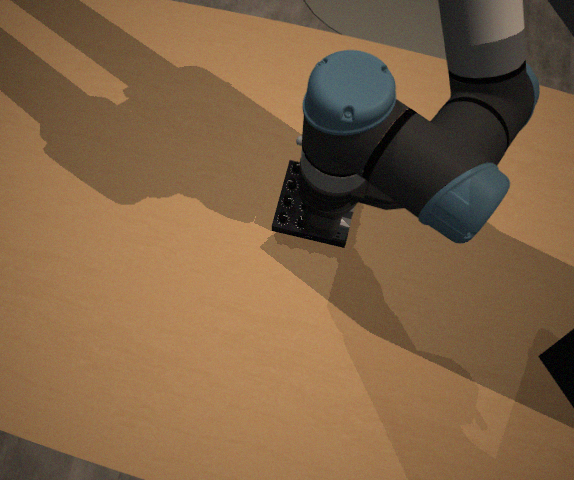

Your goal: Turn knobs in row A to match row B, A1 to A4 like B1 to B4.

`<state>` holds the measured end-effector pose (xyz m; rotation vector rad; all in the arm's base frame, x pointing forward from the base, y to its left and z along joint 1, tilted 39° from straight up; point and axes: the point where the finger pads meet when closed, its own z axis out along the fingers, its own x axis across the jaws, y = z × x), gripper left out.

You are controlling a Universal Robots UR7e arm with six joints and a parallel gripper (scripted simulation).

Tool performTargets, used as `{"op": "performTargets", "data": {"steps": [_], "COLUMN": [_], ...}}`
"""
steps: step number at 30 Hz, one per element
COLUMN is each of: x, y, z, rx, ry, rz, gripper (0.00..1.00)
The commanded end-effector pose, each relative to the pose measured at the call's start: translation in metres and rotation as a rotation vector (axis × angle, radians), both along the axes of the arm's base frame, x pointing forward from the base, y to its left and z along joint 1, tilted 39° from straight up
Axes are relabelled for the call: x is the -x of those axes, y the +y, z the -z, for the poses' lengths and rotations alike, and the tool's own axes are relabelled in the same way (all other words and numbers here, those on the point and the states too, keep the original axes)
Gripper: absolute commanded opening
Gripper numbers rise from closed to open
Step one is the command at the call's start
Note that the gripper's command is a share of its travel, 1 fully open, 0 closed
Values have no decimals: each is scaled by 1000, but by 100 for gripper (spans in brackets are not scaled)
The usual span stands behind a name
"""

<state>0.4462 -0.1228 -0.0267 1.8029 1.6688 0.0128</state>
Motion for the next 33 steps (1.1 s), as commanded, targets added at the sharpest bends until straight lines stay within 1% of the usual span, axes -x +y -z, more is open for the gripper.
{"op": "performTargets", "data": {"steps": [1, 17, 33], "x": [0, 0, 0], "y": [0, 0, 0], "z": [0, 0, 0], "rx": [1, 24, 96], "ry": [0, 24, 99], "rz": [-2, -43, -170], "gripper": [30, 30, 30]}}
